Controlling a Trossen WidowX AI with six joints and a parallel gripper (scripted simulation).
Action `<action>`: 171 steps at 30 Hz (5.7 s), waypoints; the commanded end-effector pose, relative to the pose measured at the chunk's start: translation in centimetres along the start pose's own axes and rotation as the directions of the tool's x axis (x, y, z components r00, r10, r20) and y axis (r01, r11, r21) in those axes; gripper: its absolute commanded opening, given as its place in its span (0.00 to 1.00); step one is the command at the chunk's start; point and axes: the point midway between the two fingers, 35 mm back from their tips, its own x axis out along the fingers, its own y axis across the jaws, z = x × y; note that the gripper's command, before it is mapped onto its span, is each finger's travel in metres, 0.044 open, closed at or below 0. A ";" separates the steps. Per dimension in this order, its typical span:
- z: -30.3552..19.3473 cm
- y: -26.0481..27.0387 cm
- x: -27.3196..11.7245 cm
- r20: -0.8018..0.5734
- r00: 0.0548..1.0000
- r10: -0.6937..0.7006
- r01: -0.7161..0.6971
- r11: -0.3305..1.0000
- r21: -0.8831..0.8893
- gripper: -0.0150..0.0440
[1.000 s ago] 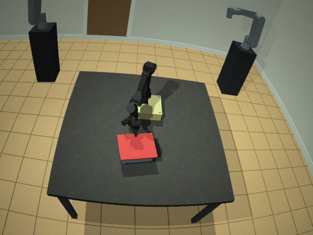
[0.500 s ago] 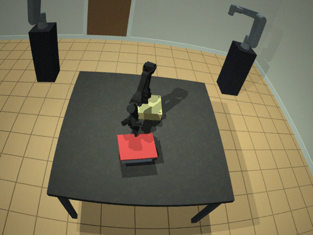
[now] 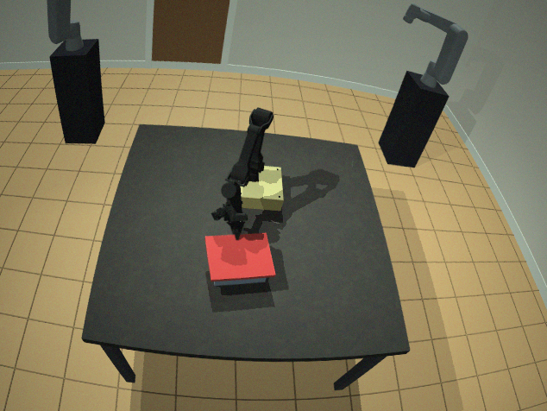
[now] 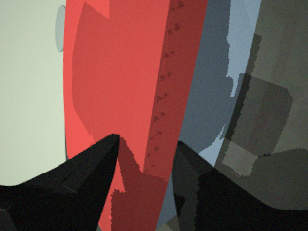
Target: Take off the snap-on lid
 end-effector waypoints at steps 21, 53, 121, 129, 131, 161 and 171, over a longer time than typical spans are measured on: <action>0.0 1.0 -0.6 0.004 1.000 0.002 -0.002 1.000 0.003 0.25; 0.0 5.0 -2.5 0.004 1.000 0.004 -0.004 1.000 0.003 0.25; 0.0 14.0 -5.7 0.004 1.000 0.007 -0.007 1.000 0.003 0.25; 0.0 14.3 -6.0 0.004 1.000 0.007 -0.007 1.000 0.003 0.25; 0.0 14.3 -6.0 0.004 1.000 0.007 -0.007 1.000 0.003 0.25; -5.3 13.2 -6.0 0.001 1.000 0.006 -0.006 1.000 0.007 0.25; -7.3 13.1 -6.2 0.000 1.000 0.006 -0.006 1.000 0.009 0.25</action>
